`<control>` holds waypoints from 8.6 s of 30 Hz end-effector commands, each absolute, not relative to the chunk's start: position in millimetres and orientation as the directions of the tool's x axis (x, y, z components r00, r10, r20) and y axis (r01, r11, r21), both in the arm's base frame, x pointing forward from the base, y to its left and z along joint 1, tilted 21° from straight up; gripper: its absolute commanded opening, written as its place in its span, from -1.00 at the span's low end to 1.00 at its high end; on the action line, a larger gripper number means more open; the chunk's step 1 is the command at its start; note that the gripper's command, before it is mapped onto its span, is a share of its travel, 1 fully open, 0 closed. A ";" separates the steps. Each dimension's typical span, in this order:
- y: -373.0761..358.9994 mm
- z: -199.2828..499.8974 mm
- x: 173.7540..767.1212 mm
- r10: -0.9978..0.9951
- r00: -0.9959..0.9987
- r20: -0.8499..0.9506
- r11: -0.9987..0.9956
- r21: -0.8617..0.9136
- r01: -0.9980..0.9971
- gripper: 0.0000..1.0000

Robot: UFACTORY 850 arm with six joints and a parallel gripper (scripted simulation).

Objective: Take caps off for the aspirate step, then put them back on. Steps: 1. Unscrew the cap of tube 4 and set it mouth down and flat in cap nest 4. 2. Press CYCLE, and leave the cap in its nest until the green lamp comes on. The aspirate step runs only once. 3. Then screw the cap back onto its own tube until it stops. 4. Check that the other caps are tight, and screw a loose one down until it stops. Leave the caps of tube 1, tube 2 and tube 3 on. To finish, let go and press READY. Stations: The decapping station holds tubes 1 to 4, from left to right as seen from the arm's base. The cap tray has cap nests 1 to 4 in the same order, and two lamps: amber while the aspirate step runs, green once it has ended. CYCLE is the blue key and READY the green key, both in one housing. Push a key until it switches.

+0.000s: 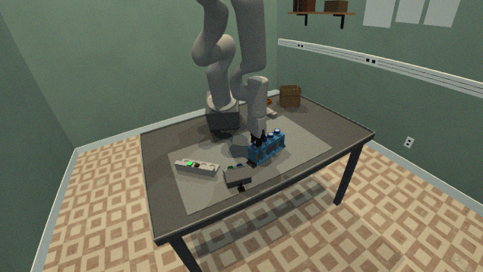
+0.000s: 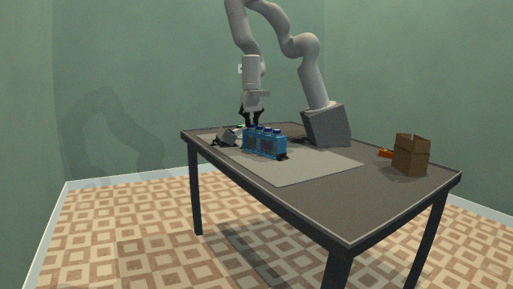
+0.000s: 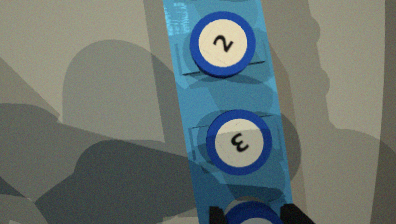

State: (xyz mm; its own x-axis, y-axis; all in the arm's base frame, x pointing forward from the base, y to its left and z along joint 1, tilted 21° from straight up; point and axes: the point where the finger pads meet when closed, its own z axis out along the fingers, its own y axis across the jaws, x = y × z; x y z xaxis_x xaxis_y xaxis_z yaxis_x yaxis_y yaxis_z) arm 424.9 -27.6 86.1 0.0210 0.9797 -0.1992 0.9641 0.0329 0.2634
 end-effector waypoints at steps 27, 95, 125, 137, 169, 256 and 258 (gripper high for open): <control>-27.7 85.6 424.6 0.818 0.573 0.036 -0.546 0.361 0.756 -0.08; -27.7 85.9 424.4 0.546 -0.756 -0.361 0.818 0.036 0.573 -1.00; -27.8 85.2 424.7 0.981 0.121 -0.148 -0.066 0.331 0.941 -1.00; -27.9 84.8 424.9 0.830 0.558 0.028 -0.529 0.362 0.768 -1.00; -27.8 85.2 424.7 0.969 0.218 -0.113 -0.168 0.345 0.924 -0.08; -28.0 84.2 425.1 0.935 0.350 -0.062 -0.307 0.358 0.882 -1.00; -28.0 84.2 425.1 0.935 0.350 -0.062 -0.307 0.358 0.882 -1.00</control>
State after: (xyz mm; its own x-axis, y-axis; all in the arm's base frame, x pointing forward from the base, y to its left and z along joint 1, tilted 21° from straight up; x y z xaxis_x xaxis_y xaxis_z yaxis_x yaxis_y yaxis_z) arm 425.3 -27.8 84.3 0.2230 0.9644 -0.1420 0.9411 -0.1751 0.2893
